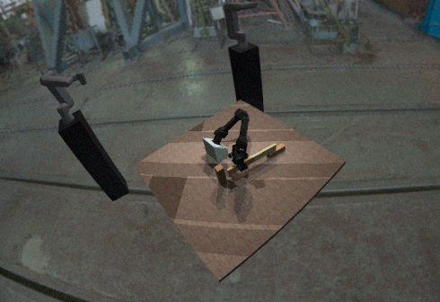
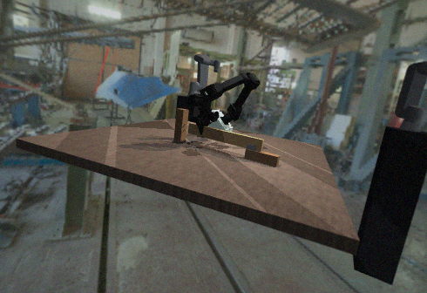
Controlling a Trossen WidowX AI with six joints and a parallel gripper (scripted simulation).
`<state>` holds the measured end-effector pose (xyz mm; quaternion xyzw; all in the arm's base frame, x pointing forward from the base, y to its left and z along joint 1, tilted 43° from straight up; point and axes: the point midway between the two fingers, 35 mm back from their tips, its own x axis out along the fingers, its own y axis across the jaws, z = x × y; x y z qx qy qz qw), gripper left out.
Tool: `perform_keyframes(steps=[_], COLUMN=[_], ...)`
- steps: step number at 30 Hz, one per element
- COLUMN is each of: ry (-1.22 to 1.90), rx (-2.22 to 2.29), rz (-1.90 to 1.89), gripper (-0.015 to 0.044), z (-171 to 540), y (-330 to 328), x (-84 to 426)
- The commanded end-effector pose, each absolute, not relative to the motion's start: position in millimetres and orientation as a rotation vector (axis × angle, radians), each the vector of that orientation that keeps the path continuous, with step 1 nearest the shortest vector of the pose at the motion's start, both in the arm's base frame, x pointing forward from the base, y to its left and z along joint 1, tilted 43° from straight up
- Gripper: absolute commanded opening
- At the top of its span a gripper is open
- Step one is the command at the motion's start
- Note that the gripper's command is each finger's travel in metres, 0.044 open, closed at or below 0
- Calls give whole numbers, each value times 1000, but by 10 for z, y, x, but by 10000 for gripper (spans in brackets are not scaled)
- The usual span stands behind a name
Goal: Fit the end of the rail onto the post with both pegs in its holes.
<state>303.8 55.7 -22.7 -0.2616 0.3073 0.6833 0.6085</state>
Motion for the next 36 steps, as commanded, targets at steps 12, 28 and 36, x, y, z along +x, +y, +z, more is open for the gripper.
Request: perform_keyframes(steps=[12,28,36], ry=[704,705,705], rx=[-610,-610,-610], rz=[1569,1569,1569], gripper=[0,0,0], z=[-252,-277,-293], y=[500,455,435], x=[3079,3084,3083])
